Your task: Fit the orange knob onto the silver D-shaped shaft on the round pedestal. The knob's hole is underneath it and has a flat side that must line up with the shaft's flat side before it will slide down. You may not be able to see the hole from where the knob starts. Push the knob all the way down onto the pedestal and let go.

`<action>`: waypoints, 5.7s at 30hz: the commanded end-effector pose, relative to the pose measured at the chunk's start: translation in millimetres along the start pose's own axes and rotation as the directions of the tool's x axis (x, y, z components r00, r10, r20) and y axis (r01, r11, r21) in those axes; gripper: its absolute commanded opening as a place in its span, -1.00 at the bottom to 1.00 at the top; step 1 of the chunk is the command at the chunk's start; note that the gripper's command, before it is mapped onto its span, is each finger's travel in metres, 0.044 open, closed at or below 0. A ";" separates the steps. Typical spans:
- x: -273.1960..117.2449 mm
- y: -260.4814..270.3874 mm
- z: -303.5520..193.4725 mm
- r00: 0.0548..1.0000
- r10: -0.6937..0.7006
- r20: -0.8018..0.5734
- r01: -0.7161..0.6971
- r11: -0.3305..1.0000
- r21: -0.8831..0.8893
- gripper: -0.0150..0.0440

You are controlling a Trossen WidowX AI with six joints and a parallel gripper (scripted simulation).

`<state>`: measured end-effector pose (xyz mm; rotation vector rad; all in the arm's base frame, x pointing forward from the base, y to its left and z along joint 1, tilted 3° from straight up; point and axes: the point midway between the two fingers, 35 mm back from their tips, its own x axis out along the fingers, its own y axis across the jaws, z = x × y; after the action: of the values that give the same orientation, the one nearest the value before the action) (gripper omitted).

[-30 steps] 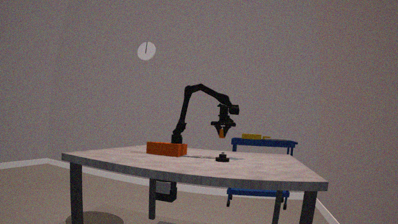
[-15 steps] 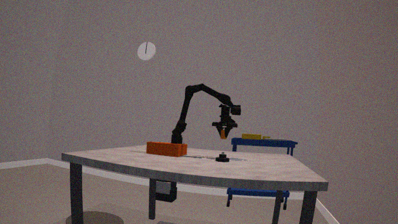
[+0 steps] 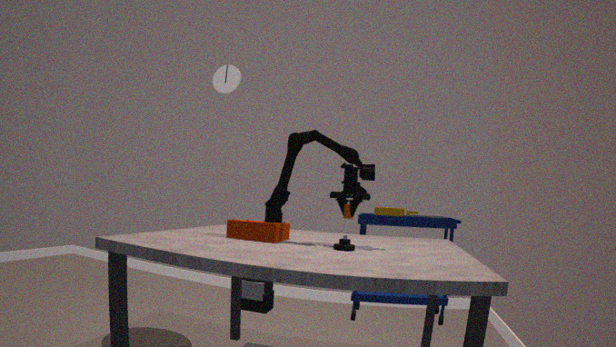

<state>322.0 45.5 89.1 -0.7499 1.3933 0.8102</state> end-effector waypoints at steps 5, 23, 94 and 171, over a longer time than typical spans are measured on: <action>5.9 -21.3 -17.7 1.000 -0.009 -0.003 0.009 1.000 -0.003 -0.49; 20.7 -57.9 -59.9 1.000 -0.007 -0.008 0.007 1.000 -0.010 -0.49; 55.0 -81.5 -99.6 1.000 -0.004 -0.011 0.002 0.976 -0.217 -0.49; 53.8 -81.5 -100.2 1.000 -0.004 -0.011 -0.001 0.899 -0.438 -0.49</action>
<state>338.9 -79.7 26.8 -1.0836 1.2384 1.1261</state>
